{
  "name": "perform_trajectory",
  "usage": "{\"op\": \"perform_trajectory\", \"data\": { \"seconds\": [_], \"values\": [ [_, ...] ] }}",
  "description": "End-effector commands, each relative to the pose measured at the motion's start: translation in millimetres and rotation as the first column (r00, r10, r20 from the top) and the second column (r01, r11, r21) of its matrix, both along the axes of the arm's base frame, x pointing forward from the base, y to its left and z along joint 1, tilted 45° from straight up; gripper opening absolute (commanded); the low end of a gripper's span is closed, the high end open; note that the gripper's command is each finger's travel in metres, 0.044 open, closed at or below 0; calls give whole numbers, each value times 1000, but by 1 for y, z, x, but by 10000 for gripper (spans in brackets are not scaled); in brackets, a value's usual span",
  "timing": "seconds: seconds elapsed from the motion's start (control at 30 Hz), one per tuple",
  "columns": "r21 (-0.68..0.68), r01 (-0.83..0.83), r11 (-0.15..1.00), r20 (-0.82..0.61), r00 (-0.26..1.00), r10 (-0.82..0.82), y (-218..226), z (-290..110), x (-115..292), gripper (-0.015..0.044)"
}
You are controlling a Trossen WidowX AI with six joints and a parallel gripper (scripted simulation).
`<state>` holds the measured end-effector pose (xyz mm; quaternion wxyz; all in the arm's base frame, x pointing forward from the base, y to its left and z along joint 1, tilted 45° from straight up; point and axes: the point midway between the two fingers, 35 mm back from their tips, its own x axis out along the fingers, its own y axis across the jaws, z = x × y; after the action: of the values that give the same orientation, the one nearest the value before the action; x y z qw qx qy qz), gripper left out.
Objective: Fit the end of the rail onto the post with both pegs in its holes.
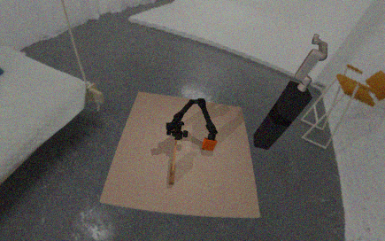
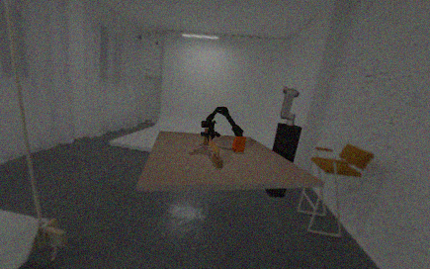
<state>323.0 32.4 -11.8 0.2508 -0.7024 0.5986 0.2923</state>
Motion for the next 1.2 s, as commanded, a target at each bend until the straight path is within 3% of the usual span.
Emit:
{"op": "perform_trajectory", "data": {
  "seconds": [0.0, 1.17],
  "values": [
    [3, -6, 1000, 1, 1000, 6, 2, -1, 0, 0],
    [3, -6, 1000, 1, 1000, 6, 5, 1, 0, 0]
  ]
}}
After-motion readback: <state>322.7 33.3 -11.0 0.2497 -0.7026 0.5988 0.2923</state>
